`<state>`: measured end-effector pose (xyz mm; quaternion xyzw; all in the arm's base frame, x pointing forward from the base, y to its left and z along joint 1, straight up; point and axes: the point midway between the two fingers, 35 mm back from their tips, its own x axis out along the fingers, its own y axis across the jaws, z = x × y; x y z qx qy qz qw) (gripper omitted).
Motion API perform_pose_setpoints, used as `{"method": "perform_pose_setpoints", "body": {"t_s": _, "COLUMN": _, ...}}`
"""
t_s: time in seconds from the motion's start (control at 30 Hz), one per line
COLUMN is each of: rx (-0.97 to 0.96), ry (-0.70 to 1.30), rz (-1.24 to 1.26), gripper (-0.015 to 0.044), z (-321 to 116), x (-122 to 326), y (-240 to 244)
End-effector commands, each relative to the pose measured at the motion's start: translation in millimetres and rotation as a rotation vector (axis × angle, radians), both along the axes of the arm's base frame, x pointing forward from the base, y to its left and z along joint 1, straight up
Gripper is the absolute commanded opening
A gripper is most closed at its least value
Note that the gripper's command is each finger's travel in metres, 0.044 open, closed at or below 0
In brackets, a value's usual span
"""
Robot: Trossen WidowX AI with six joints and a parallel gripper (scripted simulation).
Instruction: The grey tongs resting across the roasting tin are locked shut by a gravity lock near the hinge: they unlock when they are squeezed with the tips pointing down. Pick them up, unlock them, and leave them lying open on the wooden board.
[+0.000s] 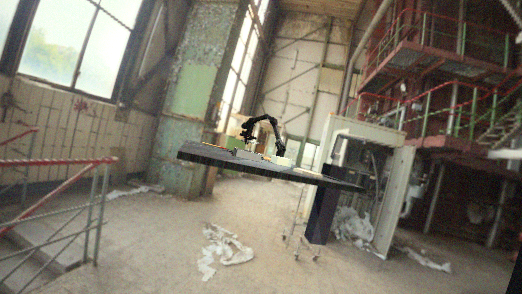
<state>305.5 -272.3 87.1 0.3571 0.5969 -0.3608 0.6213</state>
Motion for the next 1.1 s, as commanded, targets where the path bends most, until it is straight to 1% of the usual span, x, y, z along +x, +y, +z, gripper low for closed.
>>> {"method": "perform_pose_setpoints", "body": {"t_s": 0.0, "rx": -0.005, "ry": -0.003, "rz": -0.049, "gripper": -0.015, "z": 1.7, "x": -21.0, "y": -20.7}}
{"method": "perform_pose_setpoints", "body": {"t_s": 0.57, "rx": -0.009, "ry": -0.001, "rz": -0.257, "gripper": -0.015, "z": 2.0, "x": -119.3, "y": -85.5}}
{"method": "perform_pose_setpoints", "body": {"t_s": 1.07, "rx": -0.009, "ry": 0.001, "rz": -0.431, "gripper": -0.015, "z": 1.4, "x": -214.4, "y": -116.7}}
